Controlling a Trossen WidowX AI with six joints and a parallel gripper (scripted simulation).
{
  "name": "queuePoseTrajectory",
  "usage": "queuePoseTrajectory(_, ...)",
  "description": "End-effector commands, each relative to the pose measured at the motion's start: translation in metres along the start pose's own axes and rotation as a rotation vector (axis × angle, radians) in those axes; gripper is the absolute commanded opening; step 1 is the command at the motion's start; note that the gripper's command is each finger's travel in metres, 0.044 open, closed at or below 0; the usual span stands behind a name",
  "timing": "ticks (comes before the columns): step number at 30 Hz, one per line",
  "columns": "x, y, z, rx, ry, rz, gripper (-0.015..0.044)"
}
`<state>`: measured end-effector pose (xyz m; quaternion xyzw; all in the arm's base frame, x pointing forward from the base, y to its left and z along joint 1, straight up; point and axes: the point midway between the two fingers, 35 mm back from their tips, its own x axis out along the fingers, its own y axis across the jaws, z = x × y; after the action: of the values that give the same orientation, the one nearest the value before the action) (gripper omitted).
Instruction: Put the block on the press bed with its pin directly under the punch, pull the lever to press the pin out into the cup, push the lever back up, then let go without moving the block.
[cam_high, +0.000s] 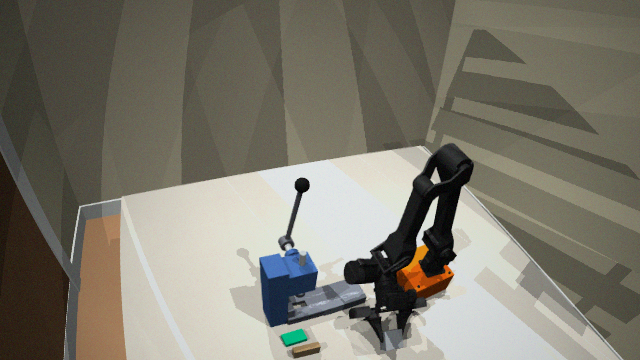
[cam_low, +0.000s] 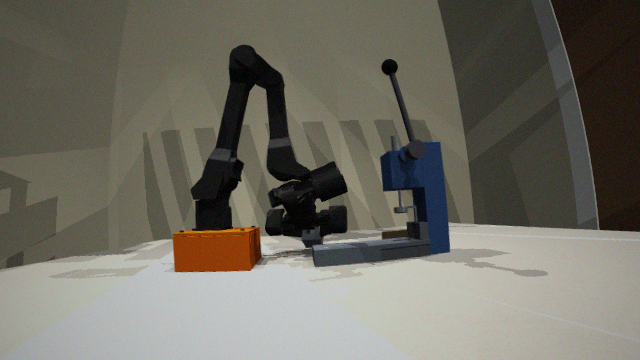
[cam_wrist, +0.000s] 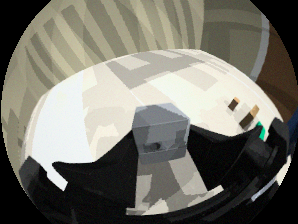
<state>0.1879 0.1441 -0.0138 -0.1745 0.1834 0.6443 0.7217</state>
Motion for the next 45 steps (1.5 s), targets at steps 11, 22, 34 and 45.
queuePoseTrajectory(11,-0.0004,0.0006,0.0020,-0.006,-0.010,0.003,0.0236)
queuePoseTrajectory(22,-0.0004,0.0006,0.0020,-0.006,-0.010,0.003,0.0440)
queuePoseTrajectory(34,-0.0004,0.0006,0.0020,-0.006,-0.010,0.003,0.0440)
queuePoseTrajectory(45,-0.0004,0.0006,0.0020,-0.006,-0.010,0.003,0.0440)
